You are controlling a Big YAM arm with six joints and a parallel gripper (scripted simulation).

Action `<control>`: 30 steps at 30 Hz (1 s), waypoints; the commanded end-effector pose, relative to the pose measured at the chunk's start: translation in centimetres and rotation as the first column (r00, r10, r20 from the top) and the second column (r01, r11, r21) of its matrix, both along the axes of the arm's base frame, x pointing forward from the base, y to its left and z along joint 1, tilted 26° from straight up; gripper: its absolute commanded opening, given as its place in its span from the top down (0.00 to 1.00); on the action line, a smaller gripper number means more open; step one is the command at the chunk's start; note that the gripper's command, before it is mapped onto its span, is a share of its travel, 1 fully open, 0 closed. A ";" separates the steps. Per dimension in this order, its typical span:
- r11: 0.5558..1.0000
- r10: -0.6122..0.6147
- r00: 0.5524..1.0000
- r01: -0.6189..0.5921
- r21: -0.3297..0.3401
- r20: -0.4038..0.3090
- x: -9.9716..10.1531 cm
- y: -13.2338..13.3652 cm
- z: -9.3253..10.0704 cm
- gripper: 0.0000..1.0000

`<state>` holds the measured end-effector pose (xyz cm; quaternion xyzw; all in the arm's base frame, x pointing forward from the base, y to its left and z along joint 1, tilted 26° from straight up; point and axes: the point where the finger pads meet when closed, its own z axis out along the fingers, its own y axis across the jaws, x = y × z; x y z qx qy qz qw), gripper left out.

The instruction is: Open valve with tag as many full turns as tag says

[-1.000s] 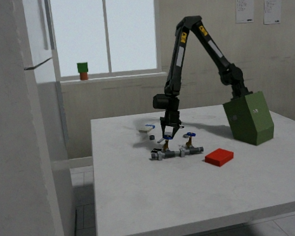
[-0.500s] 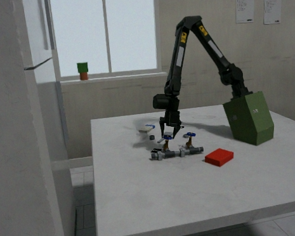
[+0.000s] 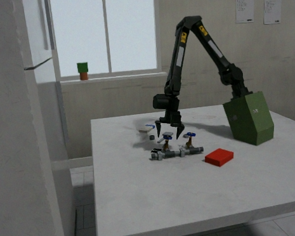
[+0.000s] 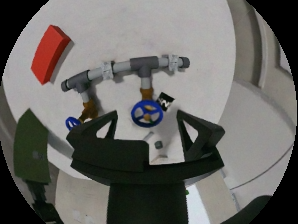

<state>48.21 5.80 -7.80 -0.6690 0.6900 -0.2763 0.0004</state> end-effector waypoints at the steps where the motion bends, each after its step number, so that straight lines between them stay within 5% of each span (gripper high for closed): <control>1: 1.000 0.004 1.000 -0.004 0.000 0.015 1.4 0.0 -0.2 0.00; 15: 0.999 -0.035 0.999 0.034 0.017 0.032 1.4 0.0 -0.2 0.00; 25: 0.972 -0.217 0.971 0.207 0.108 0.101 1.4 0.0 -0.2 0.00; 30: 0.884 -0.445 0.881 0.405 0.233 0.158 1.2 -0.1 -0.2 0.00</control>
